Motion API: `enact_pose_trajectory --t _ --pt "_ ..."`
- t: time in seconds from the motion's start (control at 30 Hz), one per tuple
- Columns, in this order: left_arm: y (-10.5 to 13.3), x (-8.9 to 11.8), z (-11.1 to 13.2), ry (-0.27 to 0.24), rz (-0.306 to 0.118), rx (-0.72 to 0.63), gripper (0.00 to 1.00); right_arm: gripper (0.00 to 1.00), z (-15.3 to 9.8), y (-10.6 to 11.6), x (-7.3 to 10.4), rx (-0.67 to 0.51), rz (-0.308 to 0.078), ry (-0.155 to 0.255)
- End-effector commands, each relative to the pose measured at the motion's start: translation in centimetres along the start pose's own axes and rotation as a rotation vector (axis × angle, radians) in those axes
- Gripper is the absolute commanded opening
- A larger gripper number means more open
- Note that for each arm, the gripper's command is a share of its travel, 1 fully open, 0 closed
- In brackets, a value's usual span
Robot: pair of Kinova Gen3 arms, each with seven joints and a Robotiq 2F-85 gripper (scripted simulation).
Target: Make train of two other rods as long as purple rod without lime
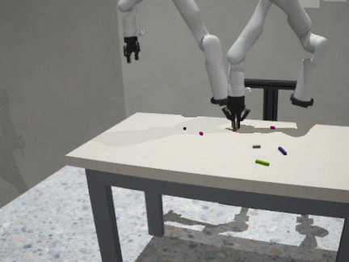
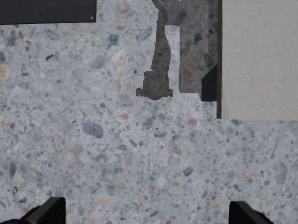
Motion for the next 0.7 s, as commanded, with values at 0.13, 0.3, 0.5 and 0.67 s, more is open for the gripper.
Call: enact_pose_trajectory --t 0.13,0.3,0.5,0.67 --pt "0.0 0.6 -0.2 -0.004 -0.003 0.0 0.175 1.0 -0.4 0.0 0.1 0.004 -0.006 -0.005" --pt "0.0 3.4 -0.2 -0.004 -0.003 0.0 0.175 1.0 -0.4 0.0 0.1 0.004 -0.006 -0.005" --pt "0.0 6.5 -0.2 -0.004 -0.003 0.0 0.175 1.0 -0.4 0.0 0.1 0.004 -0.006 -0.005" --pt "0.0 9.3 -0.2 -0.004 -0.003 0.0 0.175 1.0 -0.4 0.0 0.1 0.004 -0.006 -0.005"
Point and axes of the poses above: on each arm, the point where the finger pads meet when closed, its own x axis back along the fingers, its own z axis across the jaws, y = z × x, the point moved 5 cm from there along x, back along the fingers, and after that the axes turned 2 degrees about x, right-handed, at the moved point
